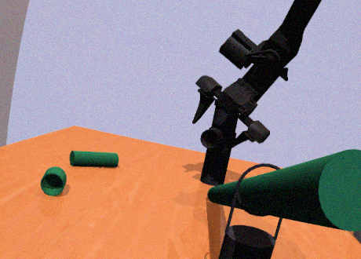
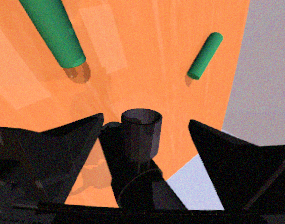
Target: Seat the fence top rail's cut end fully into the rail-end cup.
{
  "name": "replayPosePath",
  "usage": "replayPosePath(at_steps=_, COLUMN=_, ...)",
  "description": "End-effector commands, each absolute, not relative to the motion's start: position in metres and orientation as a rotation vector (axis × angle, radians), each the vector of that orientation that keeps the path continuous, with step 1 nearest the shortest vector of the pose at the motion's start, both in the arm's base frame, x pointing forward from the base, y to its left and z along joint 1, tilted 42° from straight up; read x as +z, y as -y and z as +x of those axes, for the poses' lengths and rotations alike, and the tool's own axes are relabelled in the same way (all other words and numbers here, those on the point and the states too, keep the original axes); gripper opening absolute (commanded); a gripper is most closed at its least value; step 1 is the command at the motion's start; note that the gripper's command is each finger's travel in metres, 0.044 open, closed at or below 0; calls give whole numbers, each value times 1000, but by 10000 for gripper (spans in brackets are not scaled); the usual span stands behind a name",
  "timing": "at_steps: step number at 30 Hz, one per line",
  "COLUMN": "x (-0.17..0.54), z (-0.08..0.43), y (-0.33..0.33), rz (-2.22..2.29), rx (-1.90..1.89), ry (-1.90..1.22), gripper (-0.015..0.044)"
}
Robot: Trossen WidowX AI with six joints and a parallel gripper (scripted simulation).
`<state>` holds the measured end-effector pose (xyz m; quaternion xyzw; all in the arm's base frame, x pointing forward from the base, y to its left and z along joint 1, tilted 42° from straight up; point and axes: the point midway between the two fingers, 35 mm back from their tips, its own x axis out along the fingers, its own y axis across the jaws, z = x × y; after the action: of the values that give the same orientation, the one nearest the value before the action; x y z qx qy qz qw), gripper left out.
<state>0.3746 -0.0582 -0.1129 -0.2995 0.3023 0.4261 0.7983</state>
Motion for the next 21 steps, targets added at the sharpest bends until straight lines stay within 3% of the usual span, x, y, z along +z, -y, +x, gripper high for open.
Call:
replayPosePath(at_steps=1, x=-122, z=377, y=54, rz=-638, rx=915, ry=-657, gripper=440)
replayPosePath(at_steps=18, x=-138, z=386, y=42, rz=-637, rx=914, ry=-655, gripper=440)
replayPosePath(at_steps=21, x=-138, z=386, y=42, rz=-637, rx=914, ry=-655, gripper=361)
